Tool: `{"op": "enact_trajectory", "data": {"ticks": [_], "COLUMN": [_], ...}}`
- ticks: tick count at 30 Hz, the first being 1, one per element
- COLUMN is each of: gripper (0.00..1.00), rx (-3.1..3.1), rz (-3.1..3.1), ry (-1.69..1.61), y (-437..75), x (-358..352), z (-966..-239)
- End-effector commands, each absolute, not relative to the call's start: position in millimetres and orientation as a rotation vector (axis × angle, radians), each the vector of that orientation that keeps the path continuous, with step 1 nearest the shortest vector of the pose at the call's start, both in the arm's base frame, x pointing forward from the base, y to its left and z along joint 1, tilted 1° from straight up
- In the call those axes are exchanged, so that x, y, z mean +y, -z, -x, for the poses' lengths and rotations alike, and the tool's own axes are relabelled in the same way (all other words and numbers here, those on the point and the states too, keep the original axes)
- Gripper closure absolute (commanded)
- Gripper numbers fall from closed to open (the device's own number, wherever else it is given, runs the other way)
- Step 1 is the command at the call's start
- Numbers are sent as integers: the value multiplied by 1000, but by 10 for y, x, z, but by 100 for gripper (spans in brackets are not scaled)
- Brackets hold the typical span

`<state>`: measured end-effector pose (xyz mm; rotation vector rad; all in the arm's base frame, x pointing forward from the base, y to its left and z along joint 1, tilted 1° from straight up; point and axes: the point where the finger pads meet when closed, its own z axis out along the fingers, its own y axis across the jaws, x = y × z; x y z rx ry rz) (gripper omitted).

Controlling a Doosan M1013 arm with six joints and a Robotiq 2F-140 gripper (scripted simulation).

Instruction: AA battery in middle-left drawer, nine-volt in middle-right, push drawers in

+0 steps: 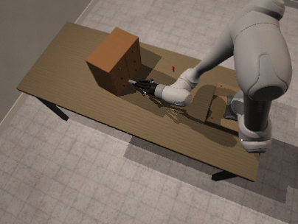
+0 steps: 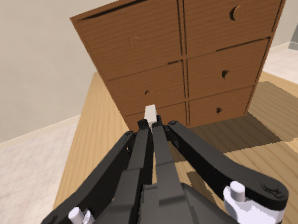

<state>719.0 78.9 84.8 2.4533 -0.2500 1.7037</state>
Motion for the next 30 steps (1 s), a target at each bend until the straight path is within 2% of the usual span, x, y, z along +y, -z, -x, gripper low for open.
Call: {"op": "enact_trajectory", "data": {"ticks": [1,13,30], "gripper": [100,100,100], "rx": [-250,-250,-252], "rz": [-2453,-2453,-2465], "ry": [-1704,-1704,-1687], "y": [-849,-1025,-1062], "x": [792,890,905], "z": [-7181,-6760,-6686]}}
